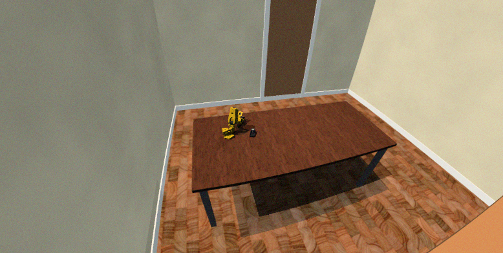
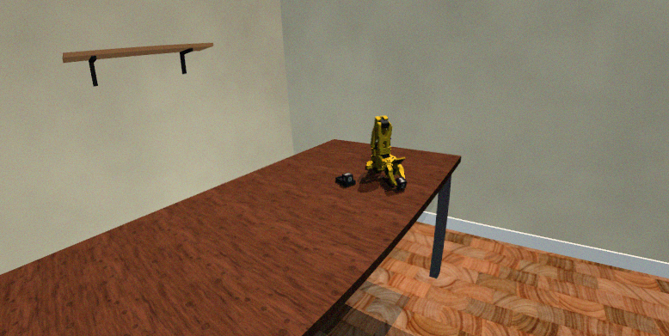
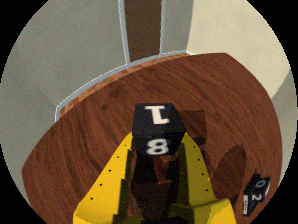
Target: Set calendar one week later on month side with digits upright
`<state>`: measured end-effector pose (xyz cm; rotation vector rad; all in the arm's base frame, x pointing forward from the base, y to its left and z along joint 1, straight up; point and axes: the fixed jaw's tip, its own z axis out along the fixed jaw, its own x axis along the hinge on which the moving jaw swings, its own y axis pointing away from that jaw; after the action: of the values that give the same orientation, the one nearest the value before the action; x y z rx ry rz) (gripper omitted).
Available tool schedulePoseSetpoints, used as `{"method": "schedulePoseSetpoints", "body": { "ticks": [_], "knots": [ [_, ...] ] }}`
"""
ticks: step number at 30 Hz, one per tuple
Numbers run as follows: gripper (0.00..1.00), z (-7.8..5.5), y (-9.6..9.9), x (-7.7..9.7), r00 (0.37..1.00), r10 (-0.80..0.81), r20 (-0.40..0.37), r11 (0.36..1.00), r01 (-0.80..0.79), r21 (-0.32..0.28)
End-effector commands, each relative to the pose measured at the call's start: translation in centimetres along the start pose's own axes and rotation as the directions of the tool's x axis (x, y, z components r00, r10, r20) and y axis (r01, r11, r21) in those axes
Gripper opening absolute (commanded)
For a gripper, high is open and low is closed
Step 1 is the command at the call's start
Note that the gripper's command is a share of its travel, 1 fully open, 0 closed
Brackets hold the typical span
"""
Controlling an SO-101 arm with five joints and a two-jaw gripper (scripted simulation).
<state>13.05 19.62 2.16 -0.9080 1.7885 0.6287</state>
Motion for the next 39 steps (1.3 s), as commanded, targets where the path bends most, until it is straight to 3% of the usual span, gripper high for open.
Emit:
{"method": "schedulePoseSetpoints", "body": {
  "ticks": [1,10,29,39],
  "knots": [
    [0.18,0.19,0.29,-0.84,0.999,0.006,0.045,1.000,-0.006,-0.011],
    [0.20,0.19,0.29,-0.84,0.999,0.006,0.045,1.000,-0.005,-0.011],
    [0.35,0.19,0.29,-0.84,0.999,0.006,0.045,1.000,-0.005,-0.011],
    [0.36,0.18,0.29,-0.84,0.999,0.009,0.045,1.000,-0.009,-0.012]
  ]
}}
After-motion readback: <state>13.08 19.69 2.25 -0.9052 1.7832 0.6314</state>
